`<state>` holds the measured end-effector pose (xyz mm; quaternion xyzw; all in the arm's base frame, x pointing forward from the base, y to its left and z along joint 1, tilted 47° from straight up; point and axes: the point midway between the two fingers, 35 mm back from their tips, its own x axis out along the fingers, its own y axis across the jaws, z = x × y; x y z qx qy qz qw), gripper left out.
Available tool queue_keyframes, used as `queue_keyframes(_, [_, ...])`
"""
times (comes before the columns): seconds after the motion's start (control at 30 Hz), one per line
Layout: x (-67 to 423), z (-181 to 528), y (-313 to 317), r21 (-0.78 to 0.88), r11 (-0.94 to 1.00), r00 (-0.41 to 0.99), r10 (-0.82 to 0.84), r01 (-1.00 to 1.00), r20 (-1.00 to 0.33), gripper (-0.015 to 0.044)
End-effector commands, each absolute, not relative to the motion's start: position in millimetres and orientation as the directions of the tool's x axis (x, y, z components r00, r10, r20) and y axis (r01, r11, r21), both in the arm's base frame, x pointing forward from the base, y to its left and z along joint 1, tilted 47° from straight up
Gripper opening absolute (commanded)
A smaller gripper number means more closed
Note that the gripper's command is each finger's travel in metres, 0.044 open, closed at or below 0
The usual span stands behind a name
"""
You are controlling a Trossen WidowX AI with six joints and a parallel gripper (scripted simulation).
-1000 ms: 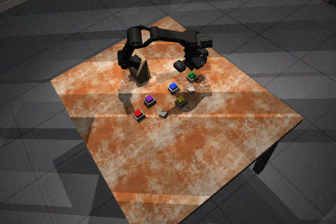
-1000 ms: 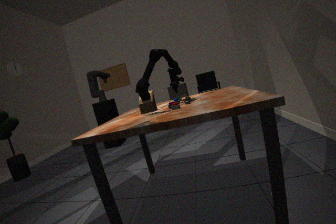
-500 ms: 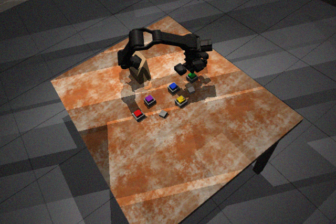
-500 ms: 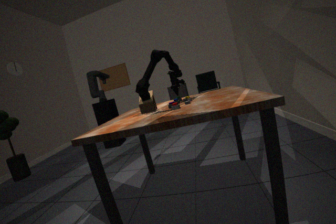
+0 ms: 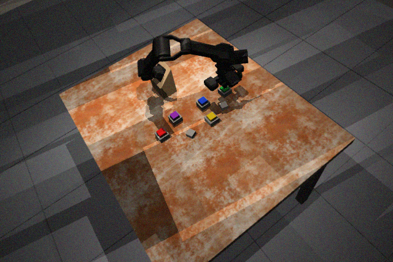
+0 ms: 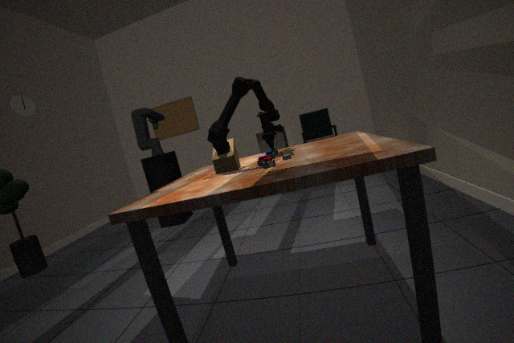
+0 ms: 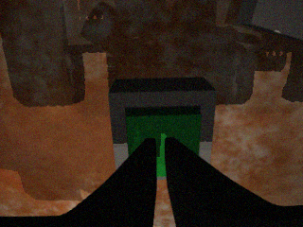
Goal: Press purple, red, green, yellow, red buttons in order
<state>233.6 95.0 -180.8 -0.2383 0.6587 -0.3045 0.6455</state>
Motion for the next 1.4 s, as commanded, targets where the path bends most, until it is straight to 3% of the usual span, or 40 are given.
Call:
queue_keyframes(0.0, [232.7, -181.2, 92.5, -0.713, 0.697, -0.053, -0.711, 0.074, -0.701, 0.0020])
queue_keyframes(0.43, [232.7, -181.2, 92.5, -0.713, 0.697, -0.053, -0.711, 0.074, -0.701, 0.0020])
queue_keyframes(1.03, [237.5, -115.1, 160.9, -0.710, 0.700, -0.055, -0.708, 0.073, -0.704, 0.0020])
queue_keyframes(1.37, [312.0, -21.7, 64.1, -0.714, 0.697, -0.052, -0.712, 0.073, -0.700, 0.0020])
